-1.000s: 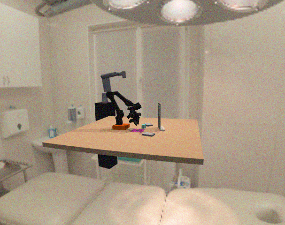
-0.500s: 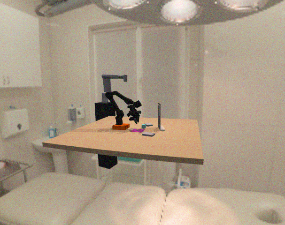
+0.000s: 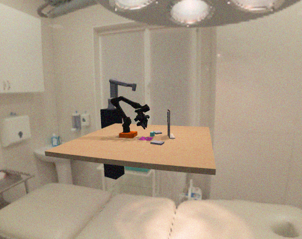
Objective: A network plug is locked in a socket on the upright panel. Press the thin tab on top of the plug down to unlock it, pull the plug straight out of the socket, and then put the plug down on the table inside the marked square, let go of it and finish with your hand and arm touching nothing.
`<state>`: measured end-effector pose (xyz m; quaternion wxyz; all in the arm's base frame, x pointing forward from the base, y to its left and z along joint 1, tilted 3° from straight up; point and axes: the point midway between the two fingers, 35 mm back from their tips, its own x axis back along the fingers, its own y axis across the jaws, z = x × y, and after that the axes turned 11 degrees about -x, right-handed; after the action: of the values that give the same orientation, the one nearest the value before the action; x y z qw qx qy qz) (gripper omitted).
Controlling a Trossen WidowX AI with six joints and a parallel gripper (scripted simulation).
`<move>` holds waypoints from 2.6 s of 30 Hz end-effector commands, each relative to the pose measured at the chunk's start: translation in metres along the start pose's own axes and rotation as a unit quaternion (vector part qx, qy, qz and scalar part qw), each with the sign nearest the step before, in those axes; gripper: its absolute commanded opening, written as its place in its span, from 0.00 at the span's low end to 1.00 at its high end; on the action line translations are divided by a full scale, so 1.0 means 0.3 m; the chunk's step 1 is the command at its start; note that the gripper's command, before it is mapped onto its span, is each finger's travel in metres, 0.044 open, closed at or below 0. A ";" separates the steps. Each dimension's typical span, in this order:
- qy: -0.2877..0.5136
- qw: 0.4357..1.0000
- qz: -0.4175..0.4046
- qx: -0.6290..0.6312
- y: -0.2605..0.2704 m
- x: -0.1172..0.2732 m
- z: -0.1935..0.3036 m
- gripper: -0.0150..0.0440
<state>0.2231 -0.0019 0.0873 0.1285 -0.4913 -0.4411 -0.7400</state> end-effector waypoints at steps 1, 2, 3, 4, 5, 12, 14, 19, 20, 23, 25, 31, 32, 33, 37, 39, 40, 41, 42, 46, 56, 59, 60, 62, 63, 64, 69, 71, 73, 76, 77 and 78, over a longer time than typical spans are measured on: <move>0.001 1.000 -0.004 -0.001 0.018 0.024 0.003 0.52; 0.001 1.000 -0.004 -0.001 0.020 0.028 0.002 0.52; 0.001 1.000 -0.004 -0.001 0.022 0.033 0.002 0.52; 0.001 1.000 -0.004 -0.001 0.024 0.038 0.002 0.52; 0.001 1.000 -0.004 -0.001 0.027 0.043 0.002 0.52; 0.000 1.000 -0.004 -0.001 0.041 0.076 -0.001 0.52; 0.000 1.000 0.000 -0.001 0.031 0.061 -0.001 0.52; 0.000 1.000 -0.001 0.000 0.062 0.098 0.010 0.52; 0.000 1.000 -0.001 0.000 0.068 0.106 0.012 0.52; 0.000 1.000 -0.002 0.000 0.087 0.129 0.018 0.52; 0.000 1.000 -0.002 0.000 0.099 0.145 0.021 0.52; 0.000 1.000 -0.002 0.000 0.133 0.194 0.029 0.52; 0.000 1.000 -0.002 0.000 0.139 0.202 0.030 0.52; 0.000 1.000 -0.003 0.000 0.144 0.210 0.031 0.52; 0.000 1.000 -0.003 0.000 0.165 0.243 0.033 0.52; 0.000 1.000 -0.003 0.000 0.176 0.260 0.034 0.52; 0.000 1.000 -0.003 0.000 0.181 0.268 0.035 0.52; 0.000 1.000 -0.003 -0.001 0.186 0.277 0.035 0.52; 0.000 1.000 -0.003 -0.001 0.191 0.285 0.035 0.52; 0.000 1.000 -0.004 -0.001 0.210 0.319 0.035 0.52; 0.000 1.000 -0.004 -0.001 0.230 0.358 0.034 0.70; 0.000 1.000 -0.004 -0.001 0.230 0.358 0.034 0.83; 0.000 1.000 -0.004 -0.001 0.230 0.358 0.034 0.87; 0.000 1.000 -0.004 -0.001 0.230 0.358 0.034 0.96; 0.000 1.000 -0.004 -0.001 0.230 0.358 0.034 1.00; 0.000 1.000 -0.004 -0.001 0.230 0.358 0.034 1.00; 0.000 1.000 -0.004 -0.001 0.230 0.358 0.034 1.00; 0.000 1.000 -0.004 -0.001 0.230 0.358 0.034 1.00; 0.000 1.000 -0.004 -0.001 0.230 0.358 0.034 1.00; 0.000 1.000 -0.004 -0.001 0.230 0.358 0.034 1.00; 0.000 1.000 -0.004 -0.001 0.230 0.358 0.034 1.00; 0.000 1.000 -0.004 -0.001 0.230 0.358 0.034 1.00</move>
<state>0.2206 -0.0085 0.2151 0.1215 -0.4894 -0.4429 -0.7413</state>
